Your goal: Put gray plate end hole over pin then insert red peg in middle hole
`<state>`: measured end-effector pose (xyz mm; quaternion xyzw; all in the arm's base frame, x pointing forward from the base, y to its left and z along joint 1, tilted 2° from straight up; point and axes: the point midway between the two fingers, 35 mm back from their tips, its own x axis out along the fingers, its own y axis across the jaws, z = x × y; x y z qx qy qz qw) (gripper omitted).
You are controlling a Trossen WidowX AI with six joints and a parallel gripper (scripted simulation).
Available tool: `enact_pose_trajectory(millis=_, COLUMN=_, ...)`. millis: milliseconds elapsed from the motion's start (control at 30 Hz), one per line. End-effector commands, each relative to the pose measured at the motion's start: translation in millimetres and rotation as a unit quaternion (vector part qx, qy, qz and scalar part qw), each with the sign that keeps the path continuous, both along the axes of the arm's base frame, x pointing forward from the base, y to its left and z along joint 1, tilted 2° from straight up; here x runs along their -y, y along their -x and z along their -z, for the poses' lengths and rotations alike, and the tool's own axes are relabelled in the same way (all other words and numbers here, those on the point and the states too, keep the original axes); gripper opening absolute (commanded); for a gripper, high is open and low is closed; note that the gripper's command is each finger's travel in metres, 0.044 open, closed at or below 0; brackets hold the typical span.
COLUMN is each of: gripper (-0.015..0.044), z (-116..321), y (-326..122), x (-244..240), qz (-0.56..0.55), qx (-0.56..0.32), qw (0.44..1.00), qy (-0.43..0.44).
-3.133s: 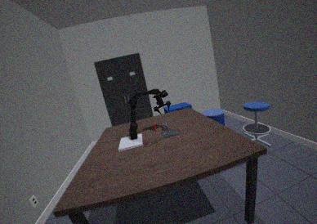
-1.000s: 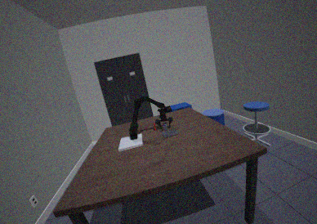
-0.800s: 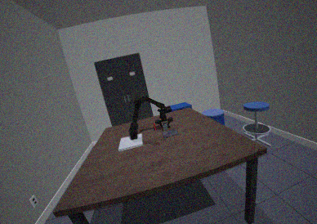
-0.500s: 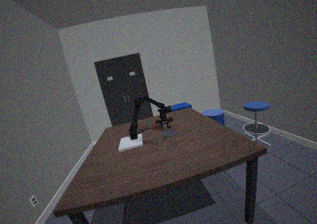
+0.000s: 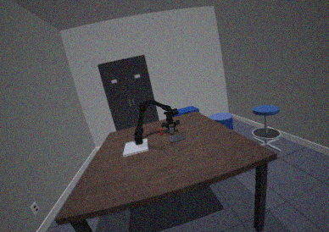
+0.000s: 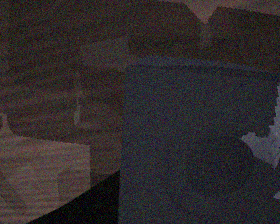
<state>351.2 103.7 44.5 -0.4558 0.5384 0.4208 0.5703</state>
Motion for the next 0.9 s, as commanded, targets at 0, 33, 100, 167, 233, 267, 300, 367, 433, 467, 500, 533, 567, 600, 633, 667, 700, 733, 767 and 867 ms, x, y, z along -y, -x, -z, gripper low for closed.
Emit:
enact_pose_trajectory(millis=0, gripper=0.0, z=-16, y=-4, x=-1, qz=0.002, qx=0.008, qw=1.0, qy=-0.004)
enact_pose_trajectory(millis=33, gripper=0.0, z=-20, y=-5, x=-1, qz=0.002, qx=0.007, qw=1.0, qy=-0.004)
enact_pose_trajectory(millis=100, gripper=0.0, z=-26, y=-5, x=-1, qz=0.0, qx=0.007, qw=1.0, qy=-0.003)
enact_pose_trajectory(millis=167, gripper=0.0, z=-32, y=-5, x=-1, qz=-0.001, qx=0.006, qw=1.0, qy=-0.003)
enact_pose_trajectory(millis=233, gripper=0.0, z=-38, y=-6, x=-1, qz=-0.002, qx=0.005, qw=1.0, qy=-0.002)
enact_pose_trajectory(millis=267, gripper=0.0, z=-41, y=-6, x=-1, qz=-0.003, qx=0.005, qw=1.0, qy=-0.002)
enact_pose_trajectory(millis=300, gripper=0.0, z=-45, y=-6, x=-1, qz=-0.003, qx=0.004, qw=1.0, qy=-0.002)
enact_pose_trajectory(millis=367, gripper=0.0, z=-51, y=-6, x=-1, qz=-0.005, qx=0.003, qw=1.0, qy=-0.001)
enact_pose_trajectory(millis=433, gripper=0.0, z=-57, y=-6, x=-1, qz=-0.006, qx=0.003, qw=1.0, qy=0.0)
enact_pose_trajectory(millis=467, gripper=0.0, z=-60, y=-5, x=0, qz=-0.006, qx=0.002, qw=1.0, qy=0.0)
enact_pose_trajectory(millis=500, gripper=0.0, z=-64, y=-5, x=0, qz=-0.007, qx=0.002, qw=1.0, qy=0.0)
enact_pose_trajectory(millis=533, gripper=0.0, z=-67, y=-5, x=0, qz=-0.008, qx=0.001, qw=1.0, qy=0.001)
enact_pose_trajectory(millis=567, gripper=0.0, z=-70, y=-5, x=0, qz=-0.008, qx=0.001, qw=1.0, qy=0.001)
enact_pose_trajectory(millis=600, gripper=0.0, z=-73, y=-4, x=0, qz=-0.009, qx=0.001, qw=1.0, qy=0.001)
enact_pose_trajectory(millis=633, gripper=0.0, z=-76, y=-4, x=0, qz=-0.009, qx=0.0, qw=1.0, qy=0.001)
enact_pose_trajectory(millis=667, gripper=0.0, z=-79, y=-4, x=1, qz=-0.01, qx=0.0, qw=1.0, qy=0.002)
enact_pose_trajectory(millis=700, gripper=0.0, z=-83, y=-3, x=1, qz=-0.011, qx=-0.001, qw=1.0, qy=0.002)
enact_pose_trajectory(millis=733, gripper=0.0, z=-86, y=-3, x=1, qz=-0.011, qx=-0.001, qw=1.0, qy=0.002)
enact_pose_trajectory(millis=767, gripper=0.0, z=-89, y=-2, x=1, qz=-0.012, qx=-0.002, qw=1.0, qy=0.003)
enact_pose_trajectory(millis=867, gripper=0.0, z=-99, y=-1, x=2, qz=-0.014, qx=-0.003, qw=1.0, qy=0.004)
